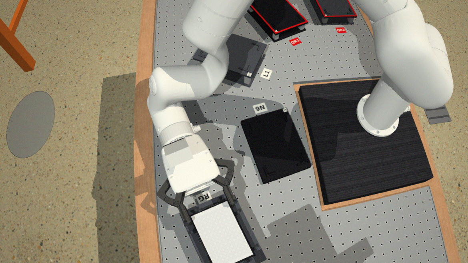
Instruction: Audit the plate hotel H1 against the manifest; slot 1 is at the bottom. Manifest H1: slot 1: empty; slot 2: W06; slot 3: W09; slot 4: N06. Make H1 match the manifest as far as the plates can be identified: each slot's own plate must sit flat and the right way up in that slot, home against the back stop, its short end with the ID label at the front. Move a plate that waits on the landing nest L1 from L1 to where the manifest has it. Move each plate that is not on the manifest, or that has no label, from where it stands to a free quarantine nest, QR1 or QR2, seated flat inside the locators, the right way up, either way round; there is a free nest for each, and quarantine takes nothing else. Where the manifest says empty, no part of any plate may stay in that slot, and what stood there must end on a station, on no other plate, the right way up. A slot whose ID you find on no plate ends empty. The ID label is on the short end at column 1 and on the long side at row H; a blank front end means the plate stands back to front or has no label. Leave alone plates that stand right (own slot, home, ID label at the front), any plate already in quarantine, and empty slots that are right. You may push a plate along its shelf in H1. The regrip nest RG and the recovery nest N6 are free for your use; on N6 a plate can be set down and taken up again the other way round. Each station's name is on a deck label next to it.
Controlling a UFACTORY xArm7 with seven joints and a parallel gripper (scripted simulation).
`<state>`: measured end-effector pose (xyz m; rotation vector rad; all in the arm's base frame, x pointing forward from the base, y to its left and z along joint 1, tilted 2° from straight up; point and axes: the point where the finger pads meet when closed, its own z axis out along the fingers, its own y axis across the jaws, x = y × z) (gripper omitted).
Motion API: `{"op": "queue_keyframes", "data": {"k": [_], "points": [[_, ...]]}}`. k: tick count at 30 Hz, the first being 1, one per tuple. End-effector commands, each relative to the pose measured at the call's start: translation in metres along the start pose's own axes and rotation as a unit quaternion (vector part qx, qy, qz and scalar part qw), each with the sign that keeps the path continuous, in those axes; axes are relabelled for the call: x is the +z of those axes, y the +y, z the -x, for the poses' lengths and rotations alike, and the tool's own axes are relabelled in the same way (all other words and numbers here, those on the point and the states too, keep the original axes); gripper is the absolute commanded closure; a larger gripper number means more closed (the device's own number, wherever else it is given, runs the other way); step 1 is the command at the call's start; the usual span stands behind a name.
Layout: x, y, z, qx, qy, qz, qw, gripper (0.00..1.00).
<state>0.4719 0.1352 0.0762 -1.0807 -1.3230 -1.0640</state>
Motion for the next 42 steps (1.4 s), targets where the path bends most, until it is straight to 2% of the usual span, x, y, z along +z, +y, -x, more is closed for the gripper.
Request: {"op": "queue_keyframes", "data": {"k": [1,42], "points": [[0.0,0.001,0.0,-0.002,0.0,0.0,1.0,1.0],[0.0,0.001,0.01,-0.002,0.0,0.0,1.0,1.0]]}}
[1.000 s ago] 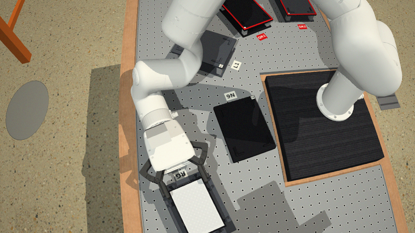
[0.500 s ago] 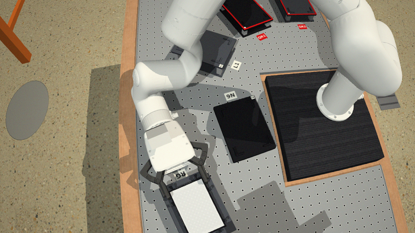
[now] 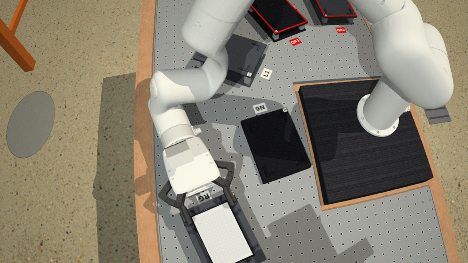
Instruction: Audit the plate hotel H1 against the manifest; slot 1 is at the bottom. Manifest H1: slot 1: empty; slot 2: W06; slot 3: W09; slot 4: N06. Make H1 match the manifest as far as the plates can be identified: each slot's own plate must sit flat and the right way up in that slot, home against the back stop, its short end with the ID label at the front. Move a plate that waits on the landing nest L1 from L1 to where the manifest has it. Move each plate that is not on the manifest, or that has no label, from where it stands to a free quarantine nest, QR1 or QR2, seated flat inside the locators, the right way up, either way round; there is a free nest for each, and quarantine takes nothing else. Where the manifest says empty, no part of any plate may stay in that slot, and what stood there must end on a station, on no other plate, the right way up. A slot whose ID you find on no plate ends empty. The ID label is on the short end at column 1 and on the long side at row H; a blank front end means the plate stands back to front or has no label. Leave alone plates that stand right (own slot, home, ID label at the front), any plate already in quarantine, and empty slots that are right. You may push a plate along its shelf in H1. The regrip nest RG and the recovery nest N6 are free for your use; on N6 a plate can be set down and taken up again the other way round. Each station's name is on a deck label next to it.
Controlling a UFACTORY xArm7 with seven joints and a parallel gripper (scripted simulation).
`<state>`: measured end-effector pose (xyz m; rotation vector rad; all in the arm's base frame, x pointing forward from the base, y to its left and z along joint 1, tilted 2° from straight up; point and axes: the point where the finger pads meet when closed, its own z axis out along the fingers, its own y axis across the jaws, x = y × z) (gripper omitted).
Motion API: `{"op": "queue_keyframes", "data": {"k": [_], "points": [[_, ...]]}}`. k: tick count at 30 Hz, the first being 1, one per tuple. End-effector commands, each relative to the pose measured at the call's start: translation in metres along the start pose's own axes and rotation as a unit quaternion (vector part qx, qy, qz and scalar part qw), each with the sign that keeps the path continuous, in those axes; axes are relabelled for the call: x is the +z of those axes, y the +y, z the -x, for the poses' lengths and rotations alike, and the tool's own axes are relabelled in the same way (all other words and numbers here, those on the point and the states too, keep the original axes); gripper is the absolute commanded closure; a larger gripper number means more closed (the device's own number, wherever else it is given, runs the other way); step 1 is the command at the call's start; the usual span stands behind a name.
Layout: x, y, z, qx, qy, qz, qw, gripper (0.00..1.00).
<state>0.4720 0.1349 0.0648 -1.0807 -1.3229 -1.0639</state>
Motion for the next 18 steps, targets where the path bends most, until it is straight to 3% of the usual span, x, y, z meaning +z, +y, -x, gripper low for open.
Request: {"op": "queue_keyframes", "data": {"k": [1,11,12,18], "points": [[-0.0002,0.001,-0.0015,-0.002,0.0,0.0,1.0,1.0],[-0.0002,0.001,-0.0015,-0.002,0.0,0.0,1.0,1.0],[-0.0002,0.001,-0.0015,-0.002,0.0,0.0,1.0,0.0],[-0.0002,0.001,-0.0015,-0.002,0.0,0.0,1.0,0.0]]}}
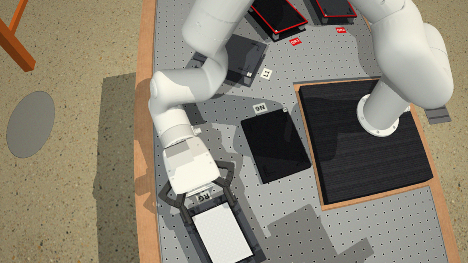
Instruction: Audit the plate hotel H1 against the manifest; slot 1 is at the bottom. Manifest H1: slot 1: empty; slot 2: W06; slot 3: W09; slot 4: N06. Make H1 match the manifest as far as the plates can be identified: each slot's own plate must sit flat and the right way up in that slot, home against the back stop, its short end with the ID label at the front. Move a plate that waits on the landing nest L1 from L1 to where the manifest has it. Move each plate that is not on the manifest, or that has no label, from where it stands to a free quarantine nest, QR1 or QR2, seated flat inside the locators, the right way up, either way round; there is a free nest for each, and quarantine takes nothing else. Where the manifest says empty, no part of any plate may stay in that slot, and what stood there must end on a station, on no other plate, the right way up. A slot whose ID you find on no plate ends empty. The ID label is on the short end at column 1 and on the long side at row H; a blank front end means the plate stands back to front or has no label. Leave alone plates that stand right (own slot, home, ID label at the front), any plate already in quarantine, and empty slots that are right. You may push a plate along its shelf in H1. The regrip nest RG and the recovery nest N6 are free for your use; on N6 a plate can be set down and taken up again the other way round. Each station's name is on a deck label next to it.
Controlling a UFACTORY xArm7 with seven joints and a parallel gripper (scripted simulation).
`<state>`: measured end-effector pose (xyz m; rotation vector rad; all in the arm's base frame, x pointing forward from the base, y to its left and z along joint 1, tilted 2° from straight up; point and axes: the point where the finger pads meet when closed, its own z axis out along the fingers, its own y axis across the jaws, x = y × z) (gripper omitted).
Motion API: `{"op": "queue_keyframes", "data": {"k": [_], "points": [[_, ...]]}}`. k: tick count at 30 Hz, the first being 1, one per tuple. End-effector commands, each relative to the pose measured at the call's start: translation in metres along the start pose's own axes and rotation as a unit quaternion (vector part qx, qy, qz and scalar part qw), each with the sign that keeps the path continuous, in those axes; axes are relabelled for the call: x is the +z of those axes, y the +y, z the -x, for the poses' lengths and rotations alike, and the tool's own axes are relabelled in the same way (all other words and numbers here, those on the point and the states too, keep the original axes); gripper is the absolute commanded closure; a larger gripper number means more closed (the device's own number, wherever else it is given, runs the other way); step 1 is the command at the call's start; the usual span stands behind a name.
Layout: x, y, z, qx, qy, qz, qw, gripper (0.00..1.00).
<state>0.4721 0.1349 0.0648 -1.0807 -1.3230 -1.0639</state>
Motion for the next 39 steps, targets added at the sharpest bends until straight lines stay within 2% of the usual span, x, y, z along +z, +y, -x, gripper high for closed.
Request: {"op": "queue_keyframes", "data": {"k": [1,28,39], "points": [[0.0,0.001,-0.001,-0.002,0.0,0.0,1.0,0.0],[0.0,0.001,-0.001,-0.002,0.0,0.0,1.0,0.0],[-0.015,0.001,-0.001,-0.002,0.0,0.0,1.0,0.0]]}}
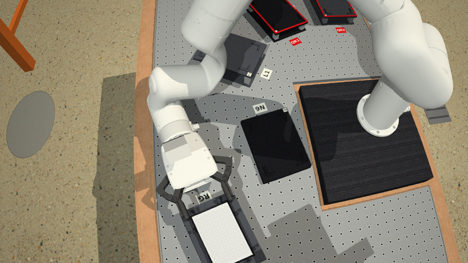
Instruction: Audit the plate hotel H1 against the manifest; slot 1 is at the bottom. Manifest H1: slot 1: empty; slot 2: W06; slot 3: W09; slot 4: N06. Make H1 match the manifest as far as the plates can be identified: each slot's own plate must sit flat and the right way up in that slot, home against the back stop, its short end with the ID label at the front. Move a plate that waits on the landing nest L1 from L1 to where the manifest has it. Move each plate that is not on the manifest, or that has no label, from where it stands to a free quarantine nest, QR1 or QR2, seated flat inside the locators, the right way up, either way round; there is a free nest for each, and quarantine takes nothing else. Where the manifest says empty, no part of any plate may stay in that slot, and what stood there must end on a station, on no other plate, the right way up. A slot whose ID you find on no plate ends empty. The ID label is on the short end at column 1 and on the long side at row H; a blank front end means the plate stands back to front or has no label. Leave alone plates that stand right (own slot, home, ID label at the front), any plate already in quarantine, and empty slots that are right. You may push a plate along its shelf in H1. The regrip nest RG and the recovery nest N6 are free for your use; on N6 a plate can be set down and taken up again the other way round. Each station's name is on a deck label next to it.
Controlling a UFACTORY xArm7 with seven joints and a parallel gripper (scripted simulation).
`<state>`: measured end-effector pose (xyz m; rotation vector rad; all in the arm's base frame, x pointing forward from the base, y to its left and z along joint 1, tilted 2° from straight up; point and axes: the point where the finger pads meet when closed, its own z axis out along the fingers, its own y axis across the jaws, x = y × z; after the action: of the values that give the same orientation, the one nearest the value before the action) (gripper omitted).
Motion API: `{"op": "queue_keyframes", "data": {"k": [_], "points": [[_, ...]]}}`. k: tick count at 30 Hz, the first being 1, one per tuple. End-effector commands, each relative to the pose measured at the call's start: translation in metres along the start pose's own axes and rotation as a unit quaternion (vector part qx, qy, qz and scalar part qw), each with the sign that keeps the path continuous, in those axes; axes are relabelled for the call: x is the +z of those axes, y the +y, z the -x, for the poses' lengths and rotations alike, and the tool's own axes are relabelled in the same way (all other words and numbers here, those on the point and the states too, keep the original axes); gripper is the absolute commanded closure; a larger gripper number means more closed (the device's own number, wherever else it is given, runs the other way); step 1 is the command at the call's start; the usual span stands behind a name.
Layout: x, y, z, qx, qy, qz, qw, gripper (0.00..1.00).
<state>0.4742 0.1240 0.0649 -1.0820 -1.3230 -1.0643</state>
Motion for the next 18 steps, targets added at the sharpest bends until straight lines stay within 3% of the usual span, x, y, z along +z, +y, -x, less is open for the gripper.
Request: {"op": "queue_keyframes", "data": {"k": [1,18], "points": [[-0.006,0.001,-0.002,-0.002,0.0,-0.001,1.0,0.0],[-0.031,0.001,-0.002,-0.002,0.0,-0.001,1.0,0.0]]}}
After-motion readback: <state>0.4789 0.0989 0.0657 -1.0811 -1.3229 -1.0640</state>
